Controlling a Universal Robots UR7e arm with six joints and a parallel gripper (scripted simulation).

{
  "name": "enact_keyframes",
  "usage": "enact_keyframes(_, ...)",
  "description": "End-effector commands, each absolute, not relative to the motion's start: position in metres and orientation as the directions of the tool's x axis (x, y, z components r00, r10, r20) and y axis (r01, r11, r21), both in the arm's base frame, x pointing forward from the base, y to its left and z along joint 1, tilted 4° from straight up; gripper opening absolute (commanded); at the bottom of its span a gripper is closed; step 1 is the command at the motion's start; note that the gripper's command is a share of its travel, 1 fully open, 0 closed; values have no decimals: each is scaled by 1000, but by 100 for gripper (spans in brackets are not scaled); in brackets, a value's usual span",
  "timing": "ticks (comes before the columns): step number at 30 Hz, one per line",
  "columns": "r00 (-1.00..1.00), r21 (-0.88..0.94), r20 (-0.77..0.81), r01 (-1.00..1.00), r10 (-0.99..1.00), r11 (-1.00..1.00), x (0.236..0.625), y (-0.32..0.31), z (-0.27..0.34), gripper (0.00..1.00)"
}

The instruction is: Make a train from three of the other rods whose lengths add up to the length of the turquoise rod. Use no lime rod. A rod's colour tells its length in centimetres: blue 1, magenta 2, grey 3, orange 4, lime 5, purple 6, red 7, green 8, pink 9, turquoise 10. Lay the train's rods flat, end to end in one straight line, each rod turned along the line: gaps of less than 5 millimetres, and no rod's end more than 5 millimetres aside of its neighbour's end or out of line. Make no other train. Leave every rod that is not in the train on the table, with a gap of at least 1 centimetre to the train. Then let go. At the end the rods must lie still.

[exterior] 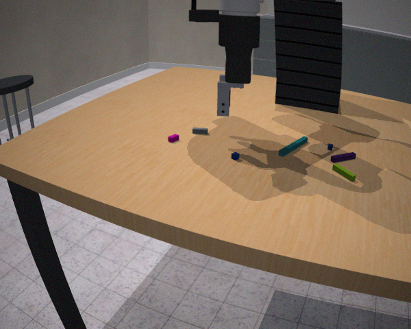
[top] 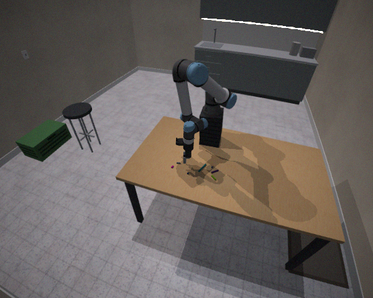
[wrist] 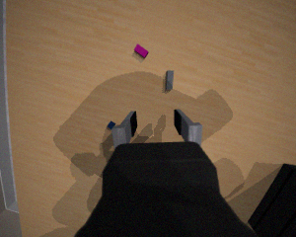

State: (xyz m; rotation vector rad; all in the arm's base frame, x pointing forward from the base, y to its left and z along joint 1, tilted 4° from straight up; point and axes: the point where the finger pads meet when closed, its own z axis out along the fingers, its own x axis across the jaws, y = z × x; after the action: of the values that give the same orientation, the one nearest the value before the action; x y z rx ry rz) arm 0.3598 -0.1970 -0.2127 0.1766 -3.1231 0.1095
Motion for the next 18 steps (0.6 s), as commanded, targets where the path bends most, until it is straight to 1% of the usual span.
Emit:
enact_keyframes(1,-999,-73,1,54,54,996,365,-200,-212,100)
enact_keyframes(5,-989,-73,-6,145,145,987,367,-201,-212,100)
enact_keyframes(7,-989,-73,-6,145,145,987,367,-201,-212,100)
enact_keyframes(9,-974,-72,-12,228,227,971,369,-201,-212,100)
enact_keyframes(18,-909,-68,-26,417,416,906,374,-202,-211,100)
